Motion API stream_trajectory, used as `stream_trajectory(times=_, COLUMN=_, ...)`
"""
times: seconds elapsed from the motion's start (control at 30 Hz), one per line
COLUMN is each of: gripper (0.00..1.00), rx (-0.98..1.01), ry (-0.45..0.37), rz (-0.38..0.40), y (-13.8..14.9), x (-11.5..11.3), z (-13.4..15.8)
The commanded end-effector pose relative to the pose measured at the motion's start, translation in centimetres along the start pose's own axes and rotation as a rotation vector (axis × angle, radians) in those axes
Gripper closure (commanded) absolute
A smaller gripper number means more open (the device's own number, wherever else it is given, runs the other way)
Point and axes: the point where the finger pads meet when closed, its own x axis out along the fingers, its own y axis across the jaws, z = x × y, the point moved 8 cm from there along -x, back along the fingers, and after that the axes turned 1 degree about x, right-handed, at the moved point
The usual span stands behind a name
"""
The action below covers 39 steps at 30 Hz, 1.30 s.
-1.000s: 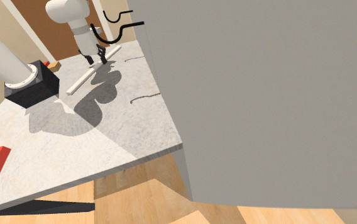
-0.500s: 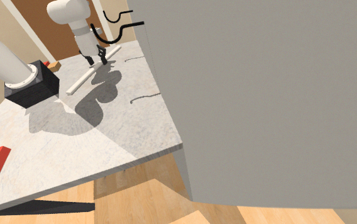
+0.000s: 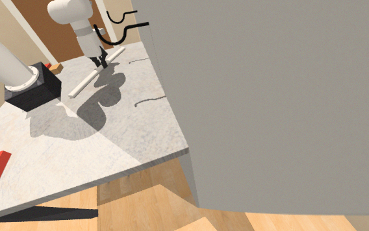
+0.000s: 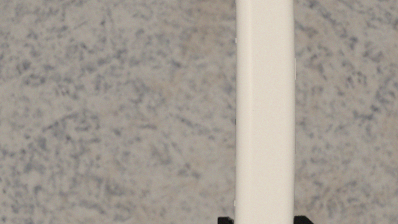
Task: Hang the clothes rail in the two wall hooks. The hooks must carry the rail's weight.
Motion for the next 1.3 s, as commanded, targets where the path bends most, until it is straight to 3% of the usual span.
stream_trajectory(times=0.0, gripper=1.0, rx=0.0, ry=0.002, rz=0.001, y=0.05, x=-0.37, z=-0.09)
stream_trajectory(times=1.27, gripper=1.0, rx=0.0, ry=0.002, rz=0.001, y=0.05, x=-0.83, z=-0.09)
